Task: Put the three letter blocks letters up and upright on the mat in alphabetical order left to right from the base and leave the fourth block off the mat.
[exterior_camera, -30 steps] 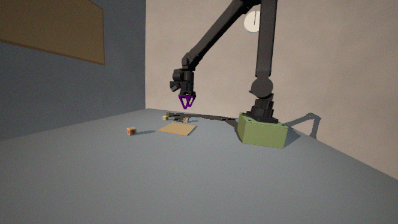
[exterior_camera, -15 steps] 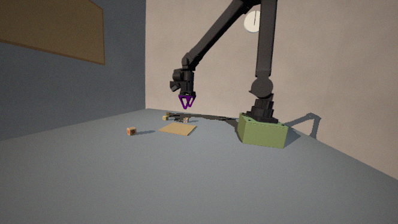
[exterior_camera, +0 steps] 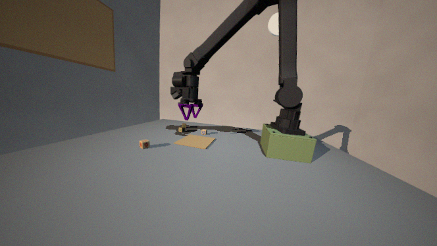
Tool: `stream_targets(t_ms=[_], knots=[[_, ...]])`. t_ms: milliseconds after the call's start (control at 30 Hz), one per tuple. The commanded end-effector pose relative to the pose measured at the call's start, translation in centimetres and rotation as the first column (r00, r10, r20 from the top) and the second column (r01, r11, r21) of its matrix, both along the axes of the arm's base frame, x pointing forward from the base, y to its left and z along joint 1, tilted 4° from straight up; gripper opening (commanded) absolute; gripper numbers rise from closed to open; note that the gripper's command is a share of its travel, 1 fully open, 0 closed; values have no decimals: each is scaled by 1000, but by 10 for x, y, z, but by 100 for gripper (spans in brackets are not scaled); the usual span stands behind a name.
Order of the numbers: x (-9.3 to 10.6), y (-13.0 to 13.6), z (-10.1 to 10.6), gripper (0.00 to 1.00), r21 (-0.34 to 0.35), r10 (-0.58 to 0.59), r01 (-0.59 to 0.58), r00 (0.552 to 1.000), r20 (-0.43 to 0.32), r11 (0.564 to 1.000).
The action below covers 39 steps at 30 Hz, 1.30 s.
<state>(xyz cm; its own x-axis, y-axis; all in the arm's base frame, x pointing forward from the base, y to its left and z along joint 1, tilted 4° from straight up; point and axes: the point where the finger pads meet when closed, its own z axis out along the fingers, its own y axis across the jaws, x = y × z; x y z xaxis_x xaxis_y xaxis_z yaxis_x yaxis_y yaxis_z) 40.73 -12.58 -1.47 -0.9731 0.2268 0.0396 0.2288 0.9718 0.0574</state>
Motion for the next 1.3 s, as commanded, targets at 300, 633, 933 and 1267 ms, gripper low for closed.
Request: stream_targets(t_ms=[300, 633, 933, 1267], knots=[[128, 125, 20, 100, -12, -310, 310, 950, 25, 951], [158, 173, 43, 58, 14, -411, 411, 910, 57, 912], [155, 187, 35, 58, 9, -389, 389, 920, 42, 921], [156, 174, 35, 58, 9, -409, 409, 911, 42, 912]])
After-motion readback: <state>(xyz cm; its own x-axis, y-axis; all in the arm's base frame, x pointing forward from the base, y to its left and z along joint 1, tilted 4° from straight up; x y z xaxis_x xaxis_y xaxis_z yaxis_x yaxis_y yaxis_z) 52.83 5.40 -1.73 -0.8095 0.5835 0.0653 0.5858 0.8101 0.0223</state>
